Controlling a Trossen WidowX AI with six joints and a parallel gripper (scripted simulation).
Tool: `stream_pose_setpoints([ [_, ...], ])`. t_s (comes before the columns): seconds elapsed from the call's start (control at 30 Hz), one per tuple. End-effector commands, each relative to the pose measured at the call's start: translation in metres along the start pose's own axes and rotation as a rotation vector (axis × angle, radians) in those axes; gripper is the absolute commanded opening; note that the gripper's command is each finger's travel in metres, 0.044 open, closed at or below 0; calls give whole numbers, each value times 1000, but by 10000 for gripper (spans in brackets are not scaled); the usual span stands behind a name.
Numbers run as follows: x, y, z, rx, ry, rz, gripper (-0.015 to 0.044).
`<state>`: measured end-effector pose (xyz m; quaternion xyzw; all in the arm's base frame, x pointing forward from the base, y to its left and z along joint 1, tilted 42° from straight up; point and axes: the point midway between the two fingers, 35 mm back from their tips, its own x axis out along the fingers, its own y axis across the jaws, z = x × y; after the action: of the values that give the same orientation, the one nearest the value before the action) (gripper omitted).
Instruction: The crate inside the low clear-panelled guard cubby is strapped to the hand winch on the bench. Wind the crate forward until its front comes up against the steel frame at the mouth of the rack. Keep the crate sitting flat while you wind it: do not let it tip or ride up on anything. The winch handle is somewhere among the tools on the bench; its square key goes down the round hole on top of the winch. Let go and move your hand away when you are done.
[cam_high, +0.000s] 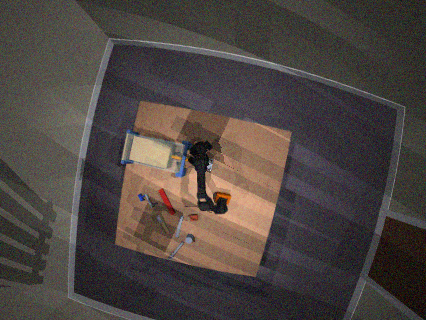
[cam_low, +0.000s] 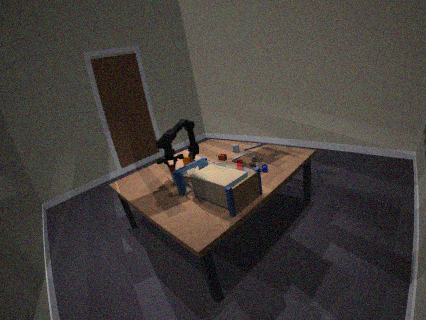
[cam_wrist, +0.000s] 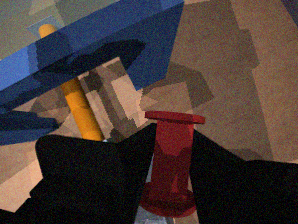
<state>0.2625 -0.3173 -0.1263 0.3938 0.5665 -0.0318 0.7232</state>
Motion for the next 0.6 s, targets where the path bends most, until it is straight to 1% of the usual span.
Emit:
stream_pose_setpoints([
  [0.0,7,24,1,-7,16,40,0],
  [0.57,6,52,0,-6,17,43,0],
])
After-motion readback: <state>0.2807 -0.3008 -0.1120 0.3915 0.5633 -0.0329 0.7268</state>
